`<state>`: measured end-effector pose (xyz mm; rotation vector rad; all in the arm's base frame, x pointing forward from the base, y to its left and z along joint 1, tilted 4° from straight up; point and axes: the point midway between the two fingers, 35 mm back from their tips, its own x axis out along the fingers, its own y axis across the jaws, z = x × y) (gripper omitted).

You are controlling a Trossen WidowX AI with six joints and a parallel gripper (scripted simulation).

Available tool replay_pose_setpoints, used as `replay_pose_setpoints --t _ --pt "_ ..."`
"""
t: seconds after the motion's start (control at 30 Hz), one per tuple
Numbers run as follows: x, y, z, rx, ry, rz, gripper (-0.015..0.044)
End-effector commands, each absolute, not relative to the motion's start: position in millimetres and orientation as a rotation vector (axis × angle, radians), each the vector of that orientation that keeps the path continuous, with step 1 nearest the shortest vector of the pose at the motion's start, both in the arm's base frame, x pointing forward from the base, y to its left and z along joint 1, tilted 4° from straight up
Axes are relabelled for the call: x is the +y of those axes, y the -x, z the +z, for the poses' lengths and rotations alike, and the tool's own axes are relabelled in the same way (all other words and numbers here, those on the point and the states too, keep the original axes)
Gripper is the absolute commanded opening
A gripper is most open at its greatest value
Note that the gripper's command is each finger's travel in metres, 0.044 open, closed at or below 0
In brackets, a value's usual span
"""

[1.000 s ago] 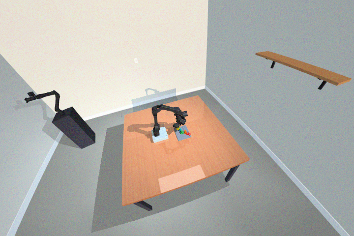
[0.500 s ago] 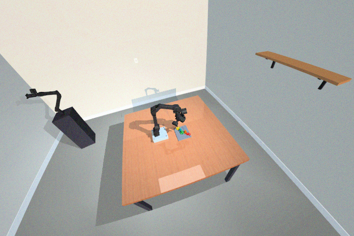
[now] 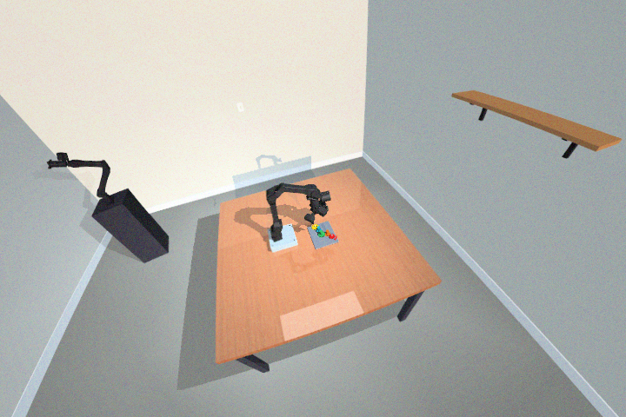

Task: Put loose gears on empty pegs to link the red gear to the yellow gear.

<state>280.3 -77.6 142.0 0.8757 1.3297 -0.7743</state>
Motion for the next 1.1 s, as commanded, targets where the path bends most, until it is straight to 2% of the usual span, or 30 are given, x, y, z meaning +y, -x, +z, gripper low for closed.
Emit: replay_pose_setpoints --t 0.0,0.7,1.07 --pt "-77.6 -280.2 142.3 1.331 -0.874 -0.772 0.044" --pt "-75.4 -281.0 142.7 1.331 -0.874 -0.772 0.044" --pt "69.1 -288.9 166.9 1.343 -0.882 -0.767 0.044"
